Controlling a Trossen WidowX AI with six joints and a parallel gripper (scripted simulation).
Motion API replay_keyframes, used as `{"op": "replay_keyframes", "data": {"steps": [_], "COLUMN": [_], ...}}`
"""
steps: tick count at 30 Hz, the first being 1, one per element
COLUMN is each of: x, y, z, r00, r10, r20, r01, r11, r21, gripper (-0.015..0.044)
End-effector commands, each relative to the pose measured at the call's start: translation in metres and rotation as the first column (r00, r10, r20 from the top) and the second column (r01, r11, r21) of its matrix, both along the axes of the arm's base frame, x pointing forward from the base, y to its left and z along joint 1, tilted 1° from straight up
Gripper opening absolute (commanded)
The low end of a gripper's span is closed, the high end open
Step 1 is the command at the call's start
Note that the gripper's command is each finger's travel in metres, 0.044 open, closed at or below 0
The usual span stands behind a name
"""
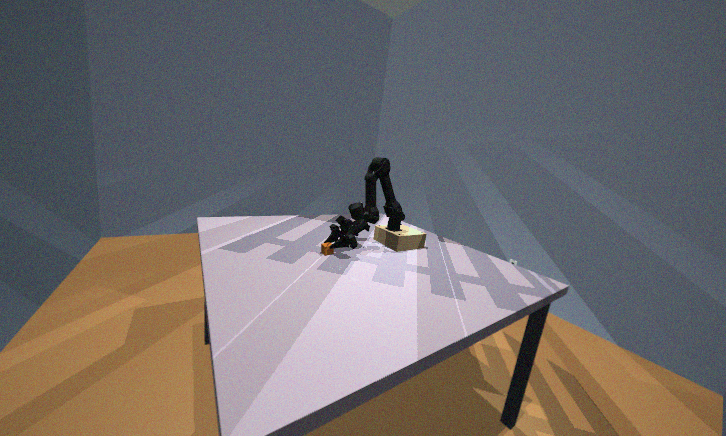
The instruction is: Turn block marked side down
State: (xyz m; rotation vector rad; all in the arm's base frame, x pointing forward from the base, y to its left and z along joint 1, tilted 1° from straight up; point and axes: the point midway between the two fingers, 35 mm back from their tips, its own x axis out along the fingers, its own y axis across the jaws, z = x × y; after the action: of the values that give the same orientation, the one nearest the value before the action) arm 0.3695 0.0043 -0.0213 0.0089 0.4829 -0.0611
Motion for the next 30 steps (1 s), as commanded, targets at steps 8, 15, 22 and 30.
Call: {"op": "replay_keyframes", "data": {"steps": [8,15,22,30], "x": [-0.0003,-0.0003,-0.0003,-0.0003], "y": [-0.0005,-0.0005,-0.0005,-0.0005], "z": [-0.0003,-0.0003,-0.0003,-0.0003], "r00": [1.000,1.000,1.000,1.000], "r10": [-0.002,-0.002,-0.002,-0.002], "r20": [-0.001,-0.001,-0.001,-0.001], "r01": [0.002,0.002,0.002,0.002], "r11": [1.000,1.000,1.000,1.000], "r21": [-0.005,-0.005,-0.005,-0.005], "gripper": [0.0440,0.0440,0.0440,0.0440]}}
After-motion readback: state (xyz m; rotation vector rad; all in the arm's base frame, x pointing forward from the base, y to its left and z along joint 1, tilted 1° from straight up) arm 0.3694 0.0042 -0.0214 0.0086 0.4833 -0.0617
